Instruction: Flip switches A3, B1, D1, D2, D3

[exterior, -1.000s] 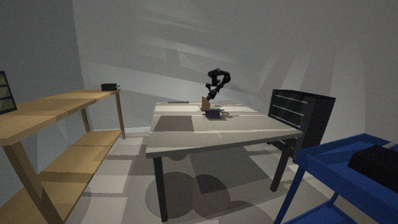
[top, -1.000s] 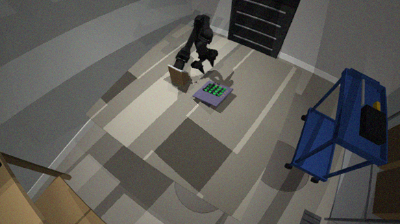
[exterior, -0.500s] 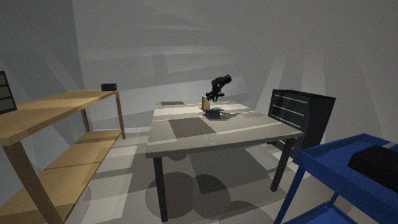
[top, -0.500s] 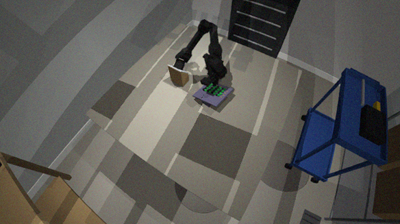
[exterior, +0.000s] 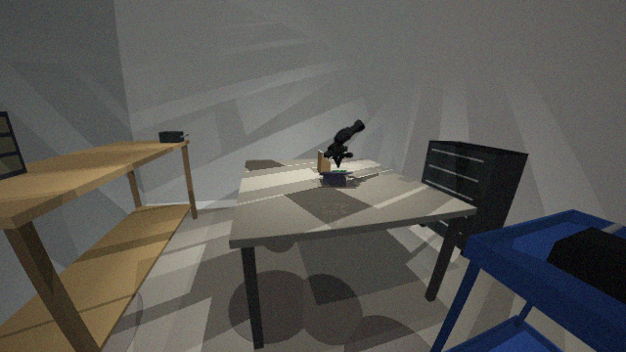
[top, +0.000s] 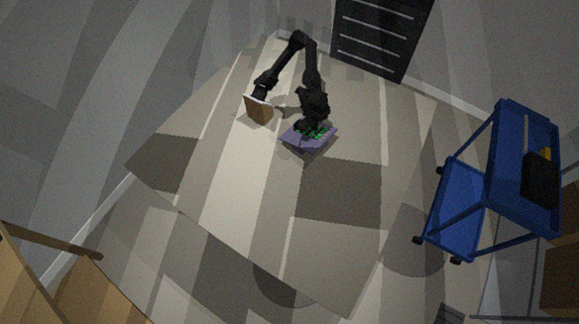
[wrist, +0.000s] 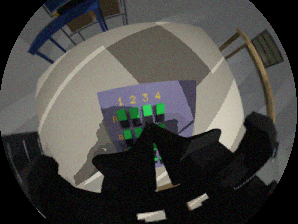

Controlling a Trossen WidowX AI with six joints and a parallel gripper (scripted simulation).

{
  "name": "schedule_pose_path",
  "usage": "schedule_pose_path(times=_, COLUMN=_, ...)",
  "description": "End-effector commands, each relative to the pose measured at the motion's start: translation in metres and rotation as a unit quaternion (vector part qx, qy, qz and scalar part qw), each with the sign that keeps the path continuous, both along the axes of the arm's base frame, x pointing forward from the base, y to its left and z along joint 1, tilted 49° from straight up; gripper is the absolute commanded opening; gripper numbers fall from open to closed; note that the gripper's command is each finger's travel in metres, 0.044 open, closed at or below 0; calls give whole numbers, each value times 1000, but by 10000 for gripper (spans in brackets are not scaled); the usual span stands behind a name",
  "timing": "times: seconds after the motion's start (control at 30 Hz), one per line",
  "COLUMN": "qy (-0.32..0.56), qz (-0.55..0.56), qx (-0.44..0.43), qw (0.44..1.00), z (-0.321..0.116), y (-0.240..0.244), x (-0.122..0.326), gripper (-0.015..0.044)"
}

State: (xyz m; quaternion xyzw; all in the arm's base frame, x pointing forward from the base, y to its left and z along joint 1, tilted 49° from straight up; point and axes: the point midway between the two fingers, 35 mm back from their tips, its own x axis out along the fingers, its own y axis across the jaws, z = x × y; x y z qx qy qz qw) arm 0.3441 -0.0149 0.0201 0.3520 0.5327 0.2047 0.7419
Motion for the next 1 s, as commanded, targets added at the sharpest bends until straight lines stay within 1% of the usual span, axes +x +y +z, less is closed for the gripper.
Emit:
schedule_pose_path(times=0.0, qy=4, qz=-3, qx=4, qw=1000, z=-4, y=3, x=0, gripper=0)
schedule_pose_path(times=0.23, qy=4, qz=-3, qx=4, qw=1000, z=-10, y=10, x=3, gripper=0)
schedule_pose_path(times=0.97, qy=4, qz=-3, qx=4, qw=1000, z=-11, y=11, x=3, gripper=0)
